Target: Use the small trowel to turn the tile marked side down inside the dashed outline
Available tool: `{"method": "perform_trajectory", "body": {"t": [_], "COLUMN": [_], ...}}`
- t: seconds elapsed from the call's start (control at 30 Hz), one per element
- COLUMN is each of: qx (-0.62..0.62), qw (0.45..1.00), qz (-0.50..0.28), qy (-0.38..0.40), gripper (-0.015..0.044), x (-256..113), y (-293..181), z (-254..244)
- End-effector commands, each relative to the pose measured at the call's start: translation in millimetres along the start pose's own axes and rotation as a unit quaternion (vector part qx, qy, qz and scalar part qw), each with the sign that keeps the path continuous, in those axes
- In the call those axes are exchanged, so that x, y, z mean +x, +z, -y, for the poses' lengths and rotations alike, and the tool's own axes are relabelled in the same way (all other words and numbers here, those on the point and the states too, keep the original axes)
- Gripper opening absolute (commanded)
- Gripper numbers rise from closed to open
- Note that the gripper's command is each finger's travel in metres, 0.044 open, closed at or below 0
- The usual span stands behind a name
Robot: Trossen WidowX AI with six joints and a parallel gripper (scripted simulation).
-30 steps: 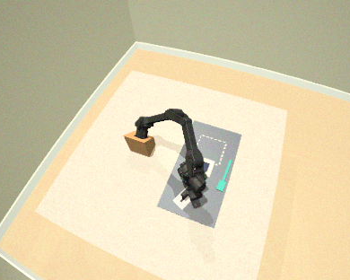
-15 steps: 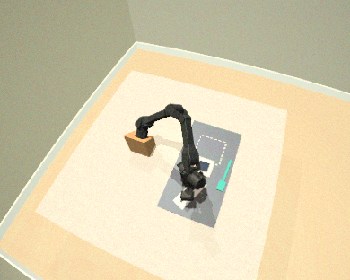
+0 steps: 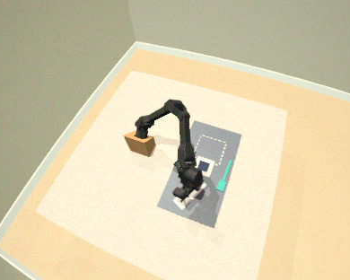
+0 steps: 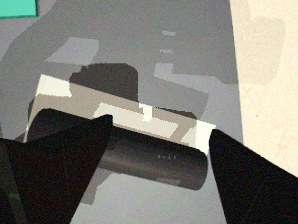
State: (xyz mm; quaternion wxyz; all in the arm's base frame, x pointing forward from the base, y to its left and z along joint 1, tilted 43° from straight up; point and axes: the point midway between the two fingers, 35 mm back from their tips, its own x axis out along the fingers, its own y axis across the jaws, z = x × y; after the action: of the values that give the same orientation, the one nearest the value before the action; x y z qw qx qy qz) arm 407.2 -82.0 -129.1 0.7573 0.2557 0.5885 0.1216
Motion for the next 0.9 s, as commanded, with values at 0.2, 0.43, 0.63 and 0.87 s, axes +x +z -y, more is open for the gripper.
{"method": "perform_trajectory", "body": {"t": [0.2, 0.43, 0.63, 0.87], "qx": [0.168, 0.277, 0.367, 0.467], "qw": [0.984, 0.957, 0.923, 0.871], "qz": [0.051, 0.086, 0.117, 0.144], "qy": [-0.008, -0.002, 0.013, 0.039], "gripper": [0.0300, 0.0300, 0.0300, 0.0300], "x": [-1.2, -2.0, -3.7, -7.6], "y": [-5.1, -8.7, -9.2, -13.5], "z": [1.8, 2.6, 0.0, -3.3]}}
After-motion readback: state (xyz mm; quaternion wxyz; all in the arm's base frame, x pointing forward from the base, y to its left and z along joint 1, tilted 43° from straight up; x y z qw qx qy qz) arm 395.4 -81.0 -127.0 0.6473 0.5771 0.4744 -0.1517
